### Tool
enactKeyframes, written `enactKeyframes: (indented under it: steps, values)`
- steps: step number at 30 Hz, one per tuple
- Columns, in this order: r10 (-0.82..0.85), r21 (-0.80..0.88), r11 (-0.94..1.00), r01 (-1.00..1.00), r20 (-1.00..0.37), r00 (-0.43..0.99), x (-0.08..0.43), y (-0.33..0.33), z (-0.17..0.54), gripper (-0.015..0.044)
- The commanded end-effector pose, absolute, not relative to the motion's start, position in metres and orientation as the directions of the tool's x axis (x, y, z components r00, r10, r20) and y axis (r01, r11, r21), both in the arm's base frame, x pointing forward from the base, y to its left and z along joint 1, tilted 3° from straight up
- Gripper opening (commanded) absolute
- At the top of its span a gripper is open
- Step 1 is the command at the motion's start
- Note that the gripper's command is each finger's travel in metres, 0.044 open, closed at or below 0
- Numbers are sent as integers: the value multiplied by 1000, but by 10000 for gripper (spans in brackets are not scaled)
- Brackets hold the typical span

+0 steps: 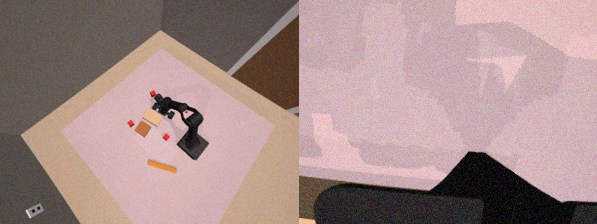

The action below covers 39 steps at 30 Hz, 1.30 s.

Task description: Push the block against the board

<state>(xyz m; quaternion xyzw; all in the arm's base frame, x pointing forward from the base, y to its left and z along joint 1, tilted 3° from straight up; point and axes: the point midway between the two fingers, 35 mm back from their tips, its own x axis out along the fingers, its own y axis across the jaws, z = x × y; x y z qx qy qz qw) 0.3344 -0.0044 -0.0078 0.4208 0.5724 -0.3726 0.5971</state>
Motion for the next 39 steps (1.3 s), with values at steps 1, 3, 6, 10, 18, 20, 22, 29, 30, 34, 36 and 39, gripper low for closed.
enactKeyframes:
  steps: [1,3,6,10,18,20,22,29,30,34,36,39]
  values:
    - [38,73,365,928,-997,64,332,1,-9,0]
    - [38,73,365,928,-997,64,331,4,-9,0]
    - [38,73,365,928,-997,64,330,8,-9,0]
    - [39,73,365,928,-997,64,329,12,-9,0]
    - [39,73,365,928,-997,63,326,21,-9,0]
    - [39,73,365,928,-997,63,327,20,-9,0]
    - [39,73,365,928,-997,64,328,17,-9,0]
    - [38,73,365,928,-997,64,333,7,-9,0]
    - [38,73,365,928,-997,64,333,6,-9,0]
    - [38,73,365,928,-997,64,336,0,-9,0]
    - [37,73,365,928,-997,64,337,-3,-9,0]
    - [37,74,365,928,-997,64,339,-8,-9,0]
